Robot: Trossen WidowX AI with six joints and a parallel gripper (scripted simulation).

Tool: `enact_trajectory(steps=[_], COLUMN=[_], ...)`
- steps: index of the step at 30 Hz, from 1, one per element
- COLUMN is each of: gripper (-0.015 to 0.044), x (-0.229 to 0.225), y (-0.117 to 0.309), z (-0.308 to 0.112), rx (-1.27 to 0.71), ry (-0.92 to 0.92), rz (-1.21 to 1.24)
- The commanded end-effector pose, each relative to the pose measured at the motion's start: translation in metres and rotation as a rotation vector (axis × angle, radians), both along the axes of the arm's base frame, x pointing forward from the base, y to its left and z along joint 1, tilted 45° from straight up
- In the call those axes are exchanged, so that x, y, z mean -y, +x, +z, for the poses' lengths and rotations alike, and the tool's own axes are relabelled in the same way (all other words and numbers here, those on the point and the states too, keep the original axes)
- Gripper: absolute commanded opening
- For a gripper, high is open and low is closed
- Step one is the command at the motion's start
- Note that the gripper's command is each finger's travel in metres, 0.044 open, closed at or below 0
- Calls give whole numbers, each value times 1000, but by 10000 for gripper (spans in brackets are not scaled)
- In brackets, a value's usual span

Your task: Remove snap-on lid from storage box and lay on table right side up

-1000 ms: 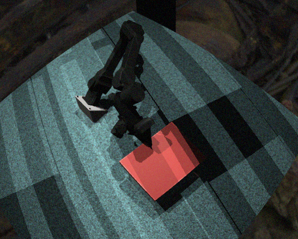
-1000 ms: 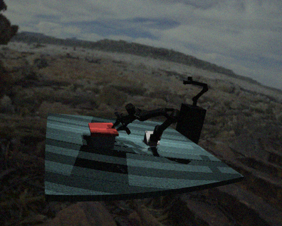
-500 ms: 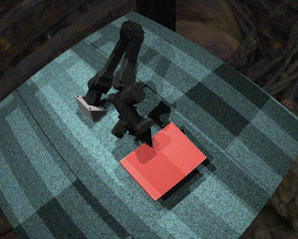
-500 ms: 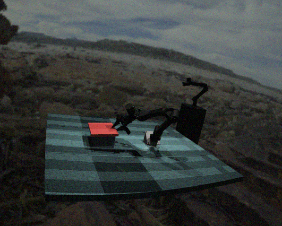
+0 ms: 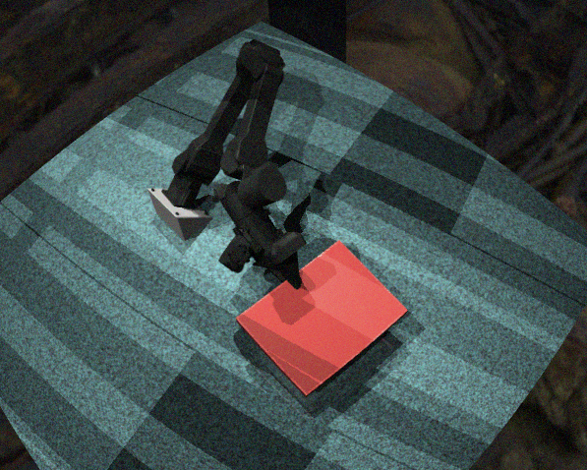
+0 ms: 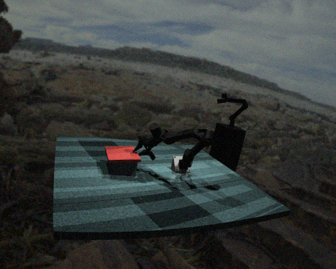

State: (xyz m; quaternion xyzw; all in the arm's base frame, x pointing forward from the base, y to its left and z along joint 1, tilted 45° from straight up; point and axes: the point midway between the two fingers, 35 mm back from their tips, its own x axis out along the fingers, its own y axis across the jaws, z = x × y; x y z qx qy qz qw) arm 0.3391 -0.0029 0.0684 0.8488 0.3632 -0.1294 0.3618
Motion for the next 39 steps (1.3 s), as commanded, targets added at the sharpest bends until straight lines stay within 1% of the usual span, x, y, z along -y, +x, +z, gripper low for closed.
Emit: enact_trajectory(steps=[1,39], gripper=[0,0], x=[2,36], y=[0,20], z=[2,37], rx=[-3,-3], ry=[0,-2], rz=[-3,-3])
